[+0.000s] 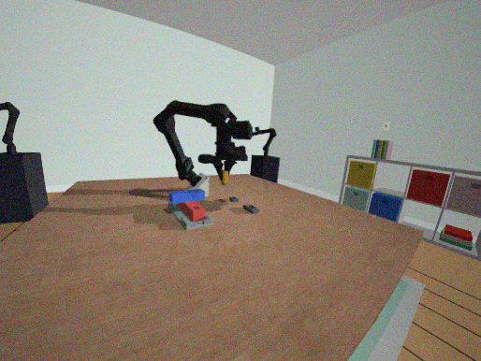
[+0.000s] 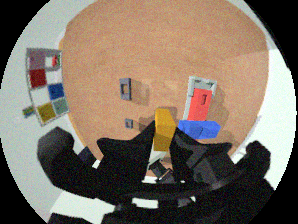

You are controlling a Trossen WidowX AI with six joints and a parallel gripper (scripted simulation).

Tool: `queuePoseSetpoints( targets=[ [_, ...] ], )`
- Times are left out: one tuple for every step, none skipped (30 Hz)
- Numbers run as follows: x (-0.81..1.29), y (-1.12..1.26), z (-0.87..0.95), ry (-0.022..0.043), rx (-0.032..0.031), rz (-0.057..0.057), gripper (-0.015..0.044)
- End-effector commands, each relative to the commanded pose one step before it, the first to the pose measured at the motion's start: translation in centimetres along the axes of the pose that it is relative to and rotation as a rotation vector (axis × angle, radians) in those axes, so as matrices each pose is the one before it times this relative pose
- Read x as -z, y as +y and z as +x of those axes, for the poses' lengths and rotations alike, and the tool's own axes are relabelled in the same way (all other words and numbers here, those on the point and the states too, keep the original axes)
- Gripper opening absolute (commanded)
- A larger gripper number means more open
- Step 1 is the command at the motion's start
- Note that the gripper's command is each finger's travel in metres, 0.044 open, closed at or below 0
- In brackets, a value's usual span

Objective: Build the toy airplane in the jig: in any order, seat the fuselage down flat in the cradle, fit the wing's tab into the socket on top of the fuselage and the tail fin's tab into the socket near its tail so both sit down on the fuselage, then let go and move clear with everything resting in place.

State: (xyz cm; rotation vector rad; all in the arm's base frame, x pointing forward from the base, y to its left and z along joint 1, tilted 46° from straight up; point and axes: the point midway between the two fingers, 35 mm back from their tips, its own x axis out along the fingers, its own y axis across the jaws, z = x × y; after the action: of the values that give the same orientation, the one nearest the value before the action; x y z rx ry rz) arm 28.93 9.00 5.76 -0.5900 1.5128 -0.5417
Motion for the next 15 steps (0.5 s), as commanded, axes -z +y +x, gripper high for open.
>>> queuePoseSetpoints(
  targets=[
    [-0.511, -0.974, 0.016, -0.01007, 0.00214, -0.0048, 0.0],
    [-0.12, -0.275, 0.054, -0.0004, 0.00082, -0.0016, 0.0],
    [-0.117, -0.277, 0.054, -0.00039, 0.00088, -0.0016, 0.0],
    [-0.114, -0.277, 0.054, -0.00037, 0.00094, -0.0017, 0.0],
    [-0.11, -0.278, 0.055, -0.00036, 0.001, -0.0017, 0.0],
    [-0.107, -0.279, 0.056, -0.00033, 0.00105, -0.0017, 0.0],
    [-0.104, -0.281, 0.057, -0.00031, 0.0011, -0.0017, 0.0],
    [-0.101, -0.282, 0.057, -0.00029, 0.00116, -0.0018, 0.0],
    [-0.097, -0.282, 0.058, -0.00027, 0.00122, -0.0018, 0.0],
    [-0.094, -0.283, 0.059, -0.00024, 0.00126, -0.0018, 0.0],
    [-0.091, -0.285, 0.06, -0.00021, 0.00131, -0.0018, 0.0],
    [-0.088, -0.287, 0.06, -0.00018, 0.00136, -0.0018, 0.0],
    [-0.085, -0.288, 0.061, -0.00015, 0.00141, -0.0018, 0.0],
    [-0.081, -0.289, 0.062, -0.00012, 0.00146, -0.0018, 0.0],
    [-0.078, -0.29, 0.063, -0.00008, 0.0015, -0.0018, 0.0]
  ],
)
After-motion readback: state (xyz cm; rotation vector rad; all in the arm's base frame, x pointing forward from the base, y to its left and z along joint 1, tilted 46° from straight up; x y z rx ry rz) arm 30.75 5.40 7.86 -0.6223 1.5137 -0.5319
